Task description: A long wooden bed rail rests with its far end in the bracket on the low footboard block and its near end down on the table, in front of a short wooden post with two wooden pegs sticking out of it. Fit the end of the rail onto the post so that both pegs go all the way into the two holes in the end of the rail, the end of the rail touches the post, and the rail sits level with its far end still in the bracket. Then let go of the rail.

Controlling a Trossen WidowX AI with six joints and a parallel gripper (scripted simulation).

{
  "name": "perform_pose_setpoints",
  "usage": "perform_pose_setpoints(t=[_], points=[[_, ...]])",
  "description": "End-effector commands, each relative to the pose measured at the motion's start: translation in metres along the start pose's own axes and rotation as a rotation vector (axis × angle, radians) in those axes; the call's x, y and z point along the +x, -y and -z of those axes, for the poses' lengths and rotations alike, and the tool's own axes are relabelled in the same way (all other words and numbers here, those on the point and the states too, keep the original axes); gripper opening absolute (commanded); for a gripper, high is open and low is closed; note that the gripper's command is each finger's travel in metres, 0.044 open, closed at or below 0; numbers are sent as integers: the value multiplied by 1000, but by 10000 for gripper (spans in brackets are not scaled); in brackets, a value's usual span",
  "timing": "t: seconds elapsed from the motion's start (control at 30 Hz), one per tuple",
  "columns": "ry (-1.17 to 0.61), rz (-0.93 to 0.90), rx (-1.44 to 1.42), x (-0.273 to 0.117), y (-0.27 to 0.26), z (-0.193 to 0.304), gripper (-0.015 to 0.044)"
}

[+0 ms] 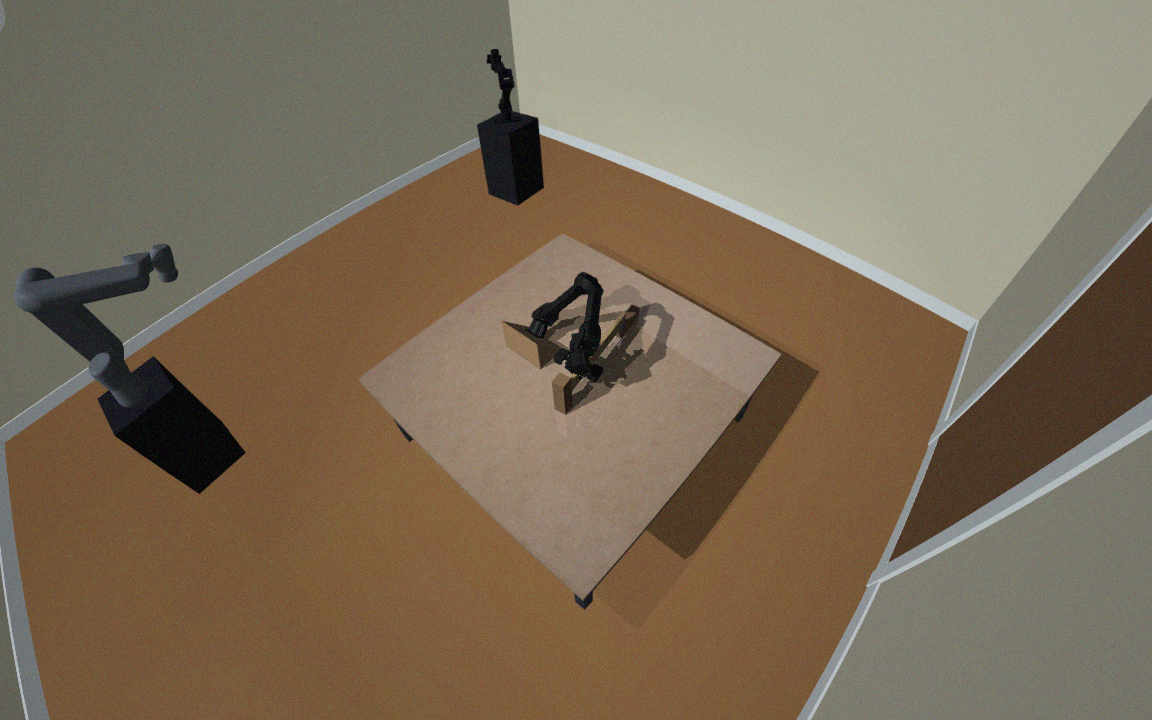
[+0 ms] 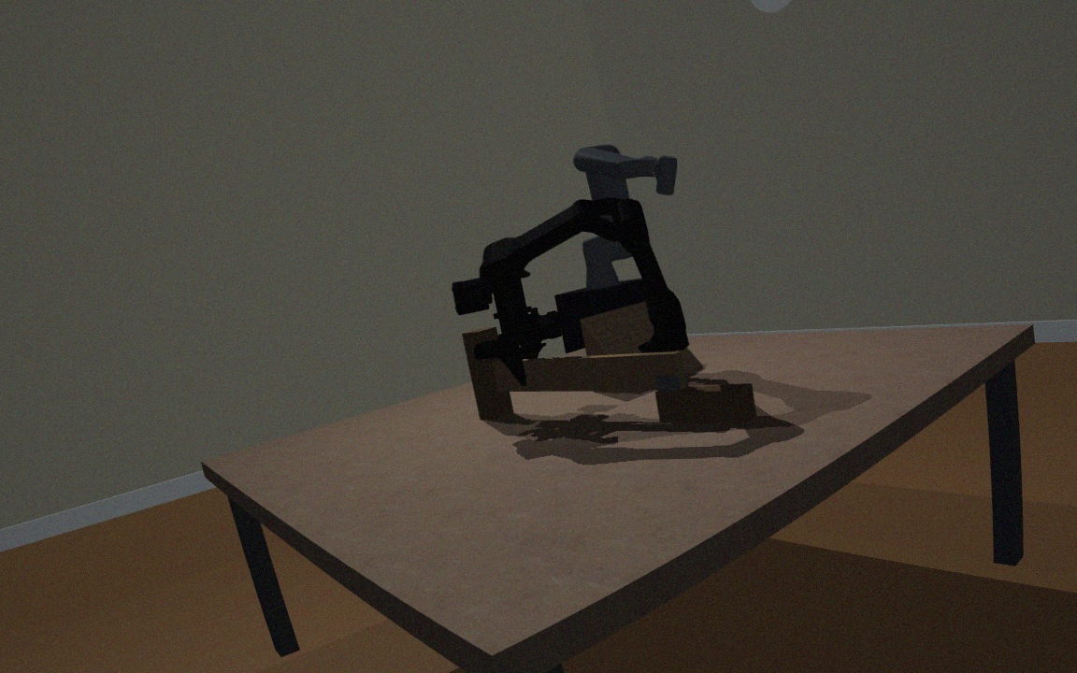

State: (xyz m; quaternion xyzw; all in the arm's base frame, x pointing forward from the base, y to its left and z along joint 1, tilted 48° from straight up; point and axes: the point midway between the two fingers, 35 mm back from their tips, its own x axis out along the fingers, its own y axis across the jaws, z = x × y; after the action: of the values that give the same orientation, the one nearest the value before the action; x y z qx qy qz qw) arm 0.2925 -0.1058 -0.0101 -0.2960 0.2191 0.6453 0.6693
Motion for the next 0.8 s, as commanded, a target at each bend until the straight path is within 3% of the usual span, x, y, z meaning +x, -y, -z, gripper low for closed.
perform_pose_setpoints(t=[0.0,0.6,0.77], points=[[-8,10,-3,-4,2,3,0],[-8,11,-3,-4,2,8,0],[0,0,0,0,0,5,131]])
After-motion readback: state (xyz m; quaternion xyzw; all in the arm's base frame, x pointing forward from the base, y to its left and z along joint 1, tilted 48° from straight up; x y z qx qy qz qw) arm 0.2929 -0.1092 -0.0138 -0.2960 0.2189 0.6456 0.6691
